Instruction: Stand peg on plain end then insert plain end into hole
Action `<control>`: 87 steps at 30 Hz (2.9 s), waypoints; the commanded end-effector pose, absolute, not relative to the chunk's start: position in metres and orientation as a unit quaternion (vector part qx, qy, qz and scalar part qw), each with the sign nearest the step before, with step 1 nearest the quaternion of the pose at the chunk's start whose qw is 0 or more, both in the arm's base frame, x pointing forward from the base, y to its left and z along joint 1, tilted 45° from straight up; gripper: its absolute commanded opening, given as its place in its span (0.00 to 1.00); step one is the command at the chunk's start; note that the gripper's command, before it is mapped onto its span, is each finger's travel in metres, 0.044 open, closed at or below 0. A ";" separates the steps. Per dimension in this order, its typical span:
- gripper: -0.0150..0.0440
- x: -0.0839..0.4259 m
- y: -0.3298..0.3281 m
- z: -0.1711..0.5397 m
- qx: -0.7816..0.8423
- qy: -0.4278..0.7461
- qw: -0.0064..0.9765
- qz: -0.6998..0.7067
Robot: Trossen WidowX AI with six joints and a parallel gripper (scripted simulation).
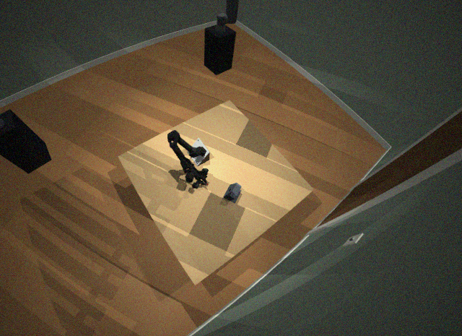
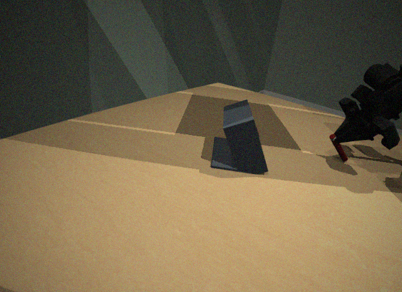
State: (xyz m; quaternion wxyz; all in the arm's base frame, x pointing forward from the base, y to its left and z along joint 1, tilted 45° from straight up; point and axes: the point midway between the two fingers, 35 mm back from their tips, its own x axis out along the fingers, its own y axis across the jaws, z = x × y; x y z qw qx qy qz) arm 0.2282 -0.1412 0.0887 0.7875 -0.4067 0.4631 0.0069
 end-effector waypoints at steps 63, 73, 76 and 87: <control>0.34 0.187 -0.149 0.102 -0.390 0.227 0.884 0.124; 0.34 0.181 -0.151 0.103 -0.385 0.189 0.892 0.141; 0.34 0.181 -0.150 0.103 -0.387 0.201 0.890 0.135; 0.34 0.181 -0.153 0.100 -0.384 0.200 0.891 0.136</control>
